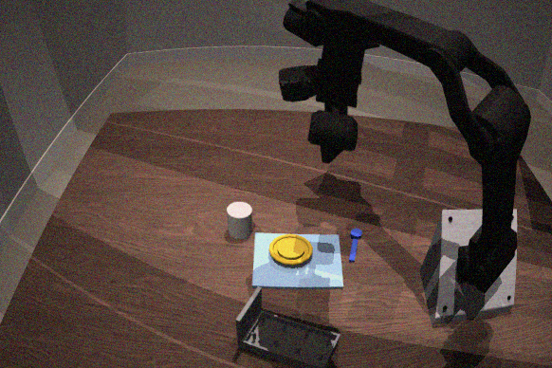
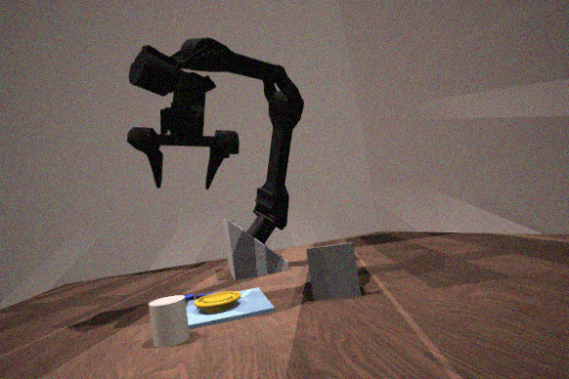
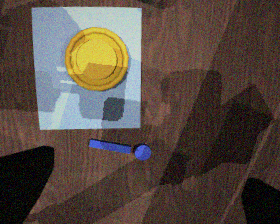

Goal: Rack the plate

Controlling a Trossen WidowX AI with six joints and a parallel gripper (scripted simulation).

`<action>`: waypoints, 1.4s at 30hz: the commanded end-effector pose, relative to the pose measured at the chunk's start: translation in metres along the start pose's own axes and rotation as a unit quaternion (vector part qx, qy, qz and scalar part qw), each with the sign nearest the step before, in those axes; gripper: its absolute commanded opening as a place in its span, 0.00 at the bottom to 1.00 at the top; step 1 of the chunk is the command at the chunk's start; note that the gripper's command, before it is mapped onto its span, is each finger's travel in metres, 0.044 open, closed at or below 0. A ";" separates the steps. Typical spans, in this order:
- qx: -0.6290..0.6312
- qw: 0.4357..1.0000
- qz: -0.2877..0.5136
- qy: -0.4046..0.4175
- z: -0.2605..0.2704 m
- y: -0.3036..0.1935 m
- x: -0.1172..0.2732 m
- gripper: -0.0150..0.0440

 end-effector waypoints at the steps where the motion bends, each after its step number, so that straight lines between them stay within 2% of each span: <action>1: 0.045 0.998 0.019 0.036 0.017 0.013 -0.010 0.93; 5: 0.084 0.993 0.038 0.072 0.035 0.025 -0.021 0.93; 10: 0.090 0.992 0.041 0.077 0.038 0.027 -0.026 0.93; 18: 0.091 0.992 0.040 0.079 0.054 0.025 -0.132 0.93; 42: 0.091 0.992 0.040 0.079 0.059 0.025 -0.162 0.93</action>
Point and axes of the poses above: the point midway between the two fingers, 35 mm back from their tips, its own x axis back along the fingers, its own z axis across the jaws, y = z × x, the point moved 6 cm from there along x, back along the fingers, and after that the axes turned 10 degrees about -x, right-handed, at the moved point
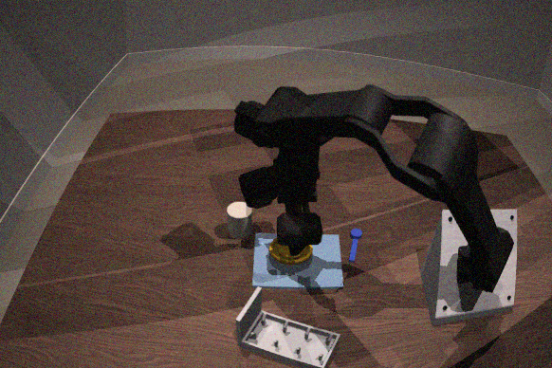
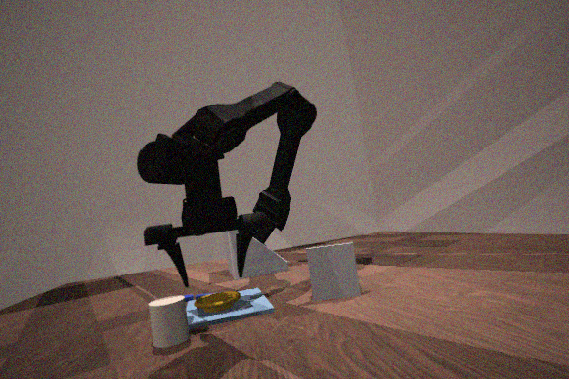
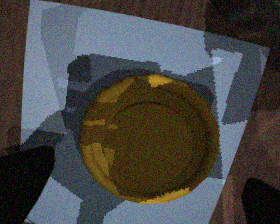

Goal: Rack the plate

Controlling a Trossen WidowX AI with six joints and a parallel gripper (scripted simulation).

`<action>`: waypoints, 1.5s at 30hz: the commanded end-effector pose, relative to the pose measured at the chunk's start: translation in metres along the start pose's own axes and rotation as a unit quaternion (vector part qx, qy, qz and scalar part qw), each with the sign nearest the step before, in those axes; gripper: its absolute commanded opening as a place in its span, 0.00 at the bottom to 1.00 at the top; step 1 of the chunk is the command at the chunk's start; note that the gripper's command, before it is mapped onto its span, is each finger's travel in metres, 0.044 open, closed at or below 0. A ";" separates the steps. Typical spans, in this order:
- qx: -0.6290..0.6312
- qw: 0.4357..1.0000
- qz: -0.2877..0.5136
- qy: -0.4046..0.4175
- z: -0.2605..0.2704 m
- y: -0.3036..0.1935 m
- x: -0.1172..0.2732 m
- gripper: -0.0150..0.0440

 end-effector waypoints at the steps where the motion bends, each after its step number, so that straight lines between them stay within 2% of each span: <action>1: -0.003 1.000 0.000 0.002 0.000 0.000 -0.008 0.93; 20: -0.003 1.000 0.001 0.004 0.001 0.000 -0.038 0.93; 30: -0.003 1.000 0.001 0.004 0.001 0.000 -0.039 0.93; 40: -0.003 1.000 0.001 0.004 0.001 0.000 -0.039 0.82; 45: -0.004 1.000 0.000 0.002 0.000 0.003 -0.027 0.60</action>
Point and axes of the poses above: the point midway between the two fingers, 35 mm back from their tips, its own x axis back along the fingers, its own z axis across the jaws, y = z × x, the point moved 6 cm from there along x, back along the fingers, and after that the axes turned 10 degrees about -x, right-handed, at the moved point
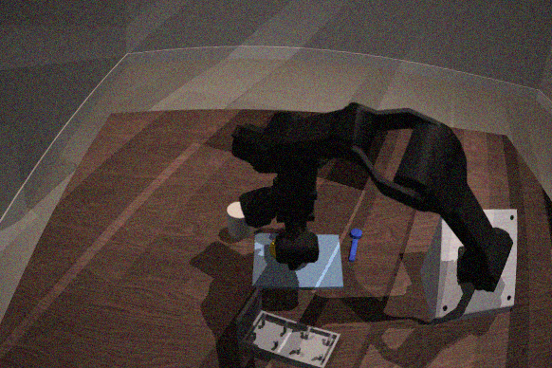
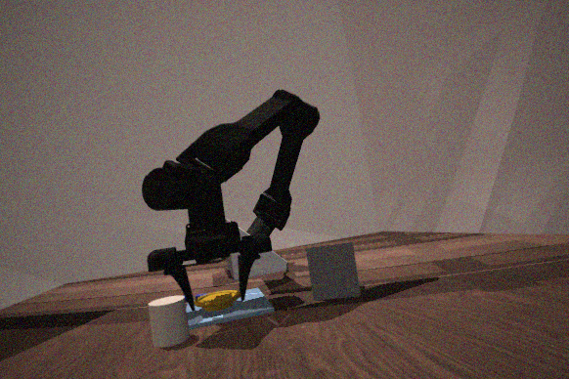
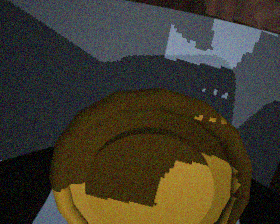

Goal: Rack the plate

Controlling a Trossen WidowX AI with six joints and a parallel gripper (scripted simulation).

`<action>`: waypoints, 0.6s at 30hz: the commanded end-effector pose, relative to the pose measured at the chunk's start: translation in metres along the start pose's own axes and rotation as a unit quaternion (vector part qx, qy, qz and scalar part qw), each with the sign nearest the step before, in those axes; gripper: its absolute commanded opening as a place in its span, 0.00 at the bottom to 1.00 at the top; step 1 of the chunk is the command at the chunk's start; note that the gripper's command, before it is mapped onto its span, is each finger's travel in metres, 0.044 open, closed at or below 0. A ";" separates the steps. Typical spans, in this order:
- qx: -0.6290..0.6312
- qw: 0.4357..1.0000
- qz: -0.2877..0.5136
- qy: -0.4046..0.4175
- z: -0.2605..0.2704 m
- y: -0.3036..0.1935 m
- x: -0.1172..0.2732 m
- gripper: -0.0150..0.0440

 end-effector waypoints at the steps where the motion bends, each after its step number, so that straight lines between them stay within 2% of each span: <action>1: 0.001 1.000 -0.004 -0.003 -0.002 0.004 0.014 0.55; 8: 0.000 1.000 -0.005 -0.005 -0.005 0.011 0.048 0.25; 18: -0.002 1.000 -0.006 -0.007 -0.007 0.015 0.095 0.25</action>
Point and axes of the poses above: the point midway between the two fingers, 35 mm back from their tips, its own x axis back along the fingers, its own z axis across the jaws, y = z × x, the point moved 6 cm from there along x, back along the fingers, and after that the axes turned 10 degrees about -x, right-handed, at the moved point
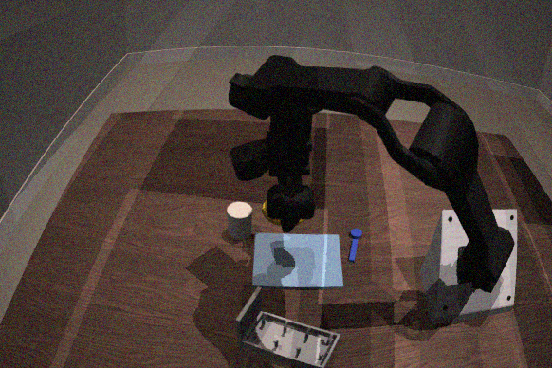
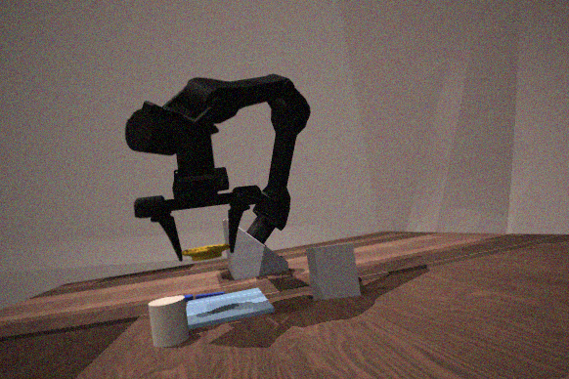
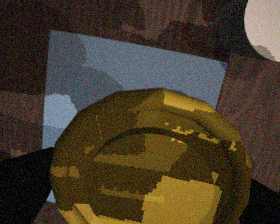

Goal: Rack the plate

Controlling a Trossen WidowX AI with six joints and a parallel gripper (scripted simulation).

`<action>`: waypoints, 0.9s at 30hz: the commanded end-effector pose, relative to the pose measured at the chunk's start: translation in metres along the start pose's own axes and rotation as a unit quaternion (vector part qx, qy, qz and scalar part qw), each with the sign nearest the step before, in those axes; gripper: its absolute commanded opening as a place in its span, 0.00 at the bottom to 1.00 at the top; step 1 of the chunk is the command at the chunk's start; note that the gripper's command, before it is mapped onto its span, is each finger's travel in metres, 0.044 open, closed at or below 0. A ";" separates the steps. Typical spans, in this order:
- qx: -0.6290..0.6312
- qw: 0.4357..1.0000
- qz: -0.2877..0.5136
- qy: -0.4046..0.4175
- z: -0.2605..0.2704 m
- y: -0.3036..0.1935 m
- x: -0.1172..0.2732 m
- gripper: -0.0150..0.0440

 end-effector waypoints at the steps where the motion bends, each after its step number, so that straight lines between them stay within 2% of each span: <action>1: 0.001 1.000 -0.003 -0.004 -0.002 0.002 0.019 0.25; 18: 0.002 1.000 -0.001 -0.002 -0.003 0.004 0.078 0.25; 27: -0.007 1.000 0.001 0.000 0.001 0.004 0.092 0.25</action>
Point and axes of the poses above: the point midway between the two fingers, 35 mm back from their tips, its own x axis back along the fingers, its own z axis across the jaws, y = z × x, the point moved 6 cm from there along x, back along the fingers, and after that the axes turned 10 degrees about -x, right-handed, at the moved point
